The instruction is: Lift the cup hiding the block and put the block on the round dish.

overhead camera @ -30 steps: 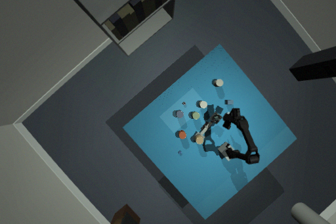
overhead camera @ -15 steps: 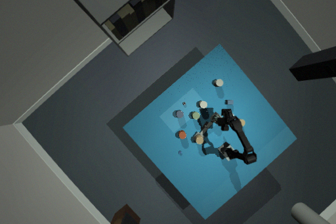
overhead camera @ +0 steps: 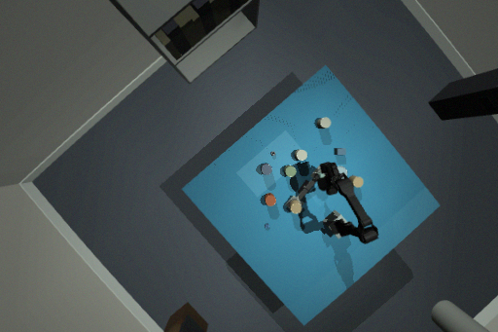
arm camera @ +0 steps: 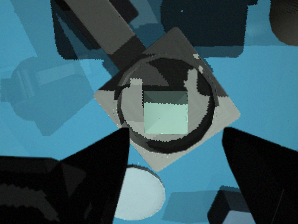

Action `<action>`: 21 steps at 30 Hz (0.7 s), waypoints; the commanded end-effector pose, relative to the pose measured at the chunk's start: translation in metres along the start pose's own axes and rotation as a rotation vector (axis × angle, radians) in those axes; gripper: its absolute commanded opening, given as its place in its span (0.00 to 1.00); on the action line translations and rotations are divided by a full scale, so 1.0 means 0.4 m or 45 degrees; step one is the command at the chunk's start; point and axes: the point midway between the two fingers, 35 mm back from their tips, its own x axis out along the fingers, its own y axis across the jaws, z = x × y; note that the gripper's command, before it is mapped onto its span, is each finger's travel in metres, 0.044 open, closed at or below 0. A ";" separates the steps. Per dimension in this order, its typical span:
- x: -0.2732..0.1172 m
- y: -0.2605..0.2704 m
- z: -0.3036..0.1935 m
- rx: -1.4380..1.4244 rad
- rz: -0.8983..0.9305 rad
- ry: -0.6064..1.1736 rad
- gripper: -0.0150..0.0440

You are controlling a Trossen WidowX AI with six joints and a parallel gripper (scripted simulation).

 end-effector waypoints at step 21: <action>0.097 0.005 0.002 -0.010 0.014 -0.003 0.69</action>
